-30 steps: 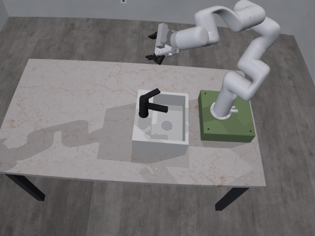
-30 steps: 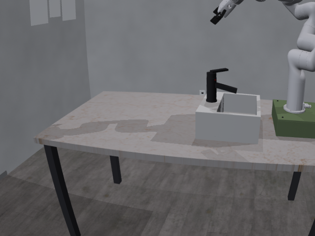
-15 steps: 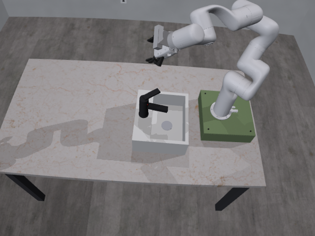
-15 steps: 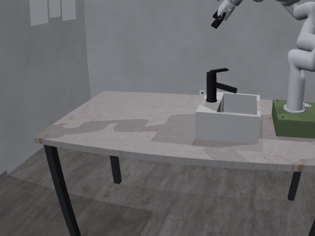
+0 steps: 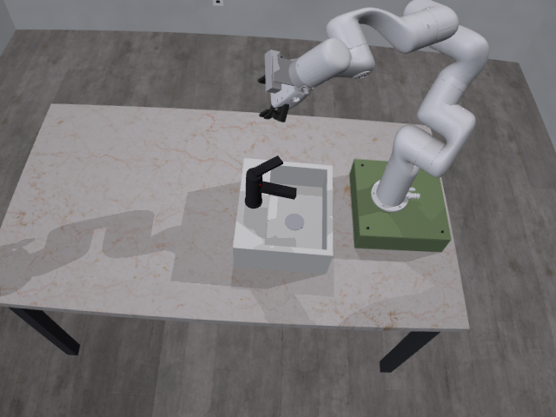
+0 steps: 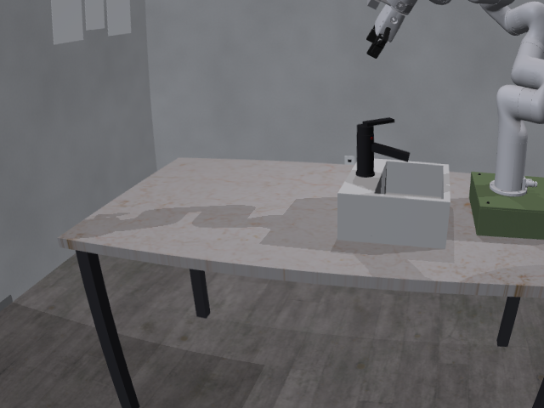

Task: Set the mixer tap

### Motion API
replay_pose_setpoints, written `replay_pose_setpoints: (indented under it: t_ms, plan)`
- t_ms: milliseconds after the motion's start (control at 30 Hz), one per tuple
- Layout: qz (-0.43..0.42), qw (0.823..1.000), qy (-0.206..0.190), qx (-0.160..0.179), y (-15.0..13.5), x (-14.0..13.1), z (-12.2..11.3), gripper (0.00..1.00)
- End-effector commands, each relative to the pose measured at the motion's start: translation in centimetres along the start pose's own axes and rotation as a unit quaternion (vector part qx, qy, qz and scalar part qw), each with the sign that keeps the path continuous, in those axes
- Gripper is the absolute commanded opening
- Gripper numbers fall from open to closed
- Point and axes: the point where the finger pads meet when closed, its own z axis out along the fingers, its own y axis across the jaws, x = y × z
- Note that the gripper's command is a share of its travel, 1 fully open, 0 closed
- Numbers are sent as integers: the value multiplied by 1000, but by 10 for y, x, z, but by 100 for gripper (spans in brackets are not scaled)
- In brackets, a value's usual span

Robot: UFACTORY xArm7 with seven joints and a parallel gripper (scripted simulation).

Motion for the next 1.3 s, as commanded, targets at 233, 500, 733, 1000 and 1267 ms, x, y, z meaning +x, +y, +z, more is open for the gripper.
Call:
replay_pose_setpoints:
  t_ms: [233, 500, 733, 1000, 1267]
  plan:
    - [-29, 998, -39, 49, -14, -12, 17, 100]
    - [-29, 998, -39, 49, -14, -12, 17, 100]
    - [-58, 991, -74, 93, -29, -24, 31, 100]
    - [-58, 991, -74, 93, -29, -24, 31, 100]
    - [-86, 982, -103, 132, -43, -35, 42, 100]
